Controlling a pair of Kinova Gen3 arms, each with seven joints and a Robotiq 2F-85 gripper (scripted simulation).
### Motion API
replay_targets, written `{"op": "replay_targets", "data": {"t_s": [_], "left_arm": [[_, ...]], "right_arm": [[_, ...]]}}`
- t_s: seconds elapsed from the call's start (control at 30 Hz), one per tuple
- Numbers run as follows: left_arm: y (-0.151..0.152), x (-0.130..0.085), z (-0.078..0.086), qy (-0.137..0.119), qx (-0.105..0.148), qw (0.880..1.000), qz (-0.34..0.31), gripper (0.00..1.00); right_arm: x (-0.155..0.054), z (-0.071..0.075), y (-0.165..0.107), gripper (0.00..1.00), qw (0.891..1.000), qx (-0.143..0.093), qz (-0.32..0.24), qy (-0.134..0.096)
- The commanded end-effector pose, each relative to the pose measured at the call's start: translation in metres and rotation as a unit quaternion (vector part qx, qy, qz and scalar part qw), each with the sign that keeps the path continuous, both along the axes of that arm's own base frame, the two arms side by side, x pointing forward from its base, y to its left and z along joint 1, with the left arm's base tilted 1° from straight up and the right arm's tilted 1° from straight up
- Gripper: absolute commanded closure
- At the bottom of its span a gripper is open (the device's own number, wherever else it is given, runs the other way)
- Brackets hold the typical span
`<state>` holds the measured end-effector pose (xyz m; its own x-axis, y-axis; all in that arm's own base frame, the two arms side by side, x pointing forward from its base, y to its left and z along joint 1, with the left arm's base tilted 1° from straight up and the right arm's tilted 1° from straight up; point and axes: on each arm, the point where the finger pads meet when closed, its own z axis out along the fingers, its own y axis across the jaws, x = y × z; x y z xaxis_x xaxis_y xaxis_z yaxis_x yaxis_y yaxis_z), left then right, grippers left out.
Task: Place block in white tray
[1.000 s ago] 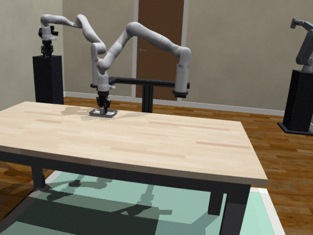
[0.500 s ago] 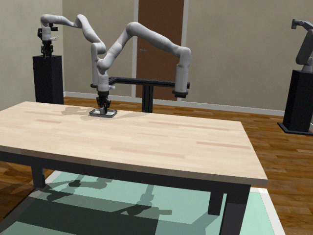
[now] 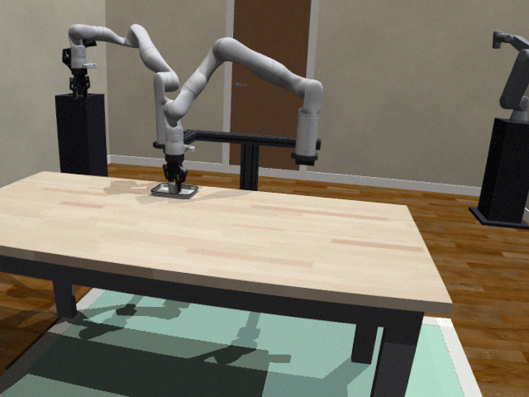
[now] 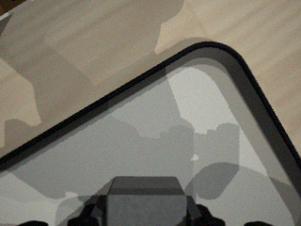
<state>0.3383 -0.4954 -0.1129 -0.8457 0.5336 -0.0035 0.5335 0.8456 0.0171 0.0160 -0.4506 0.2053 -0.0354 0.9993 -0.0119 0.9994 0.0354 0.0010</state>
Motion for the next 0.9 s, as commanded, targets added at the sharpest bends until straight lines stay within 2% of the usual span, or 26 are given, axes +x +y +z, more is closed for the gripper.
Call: {"op": "replay_targets", "data": {"t_s": [0.0,0.5,0.53,0.87], "left_arm": [[-0.0009,0.0006,0.0010,-0.001,-0.001,1.000,0.000,0.582],[-0.0009,0.0006,0.0009,-0.001,-0.001,1.000,0.000,0.582],[-0.0009,0.0006,0.0009,-0.001,-0.001,1.000,0.000,0.393],[-0.0009,0.0006,0.0009,-0.001,-0.001,1.000,0.000,0.393]], "right_arm": [[0.0001,0.0008,-0.0002,0.002,1.000,-0.001,0.000,0.000],[0.0001,0.0008,-0.0002,0.002,1.000,-0.001,0.000,0.000],[0.0001,0.0008,-0.0002,0.002,1.000,-0.001,0.000,0.000],[0.0001,0.0008,-0.0002,0.002,1.000,-0.001,0.000,0.000]]}}
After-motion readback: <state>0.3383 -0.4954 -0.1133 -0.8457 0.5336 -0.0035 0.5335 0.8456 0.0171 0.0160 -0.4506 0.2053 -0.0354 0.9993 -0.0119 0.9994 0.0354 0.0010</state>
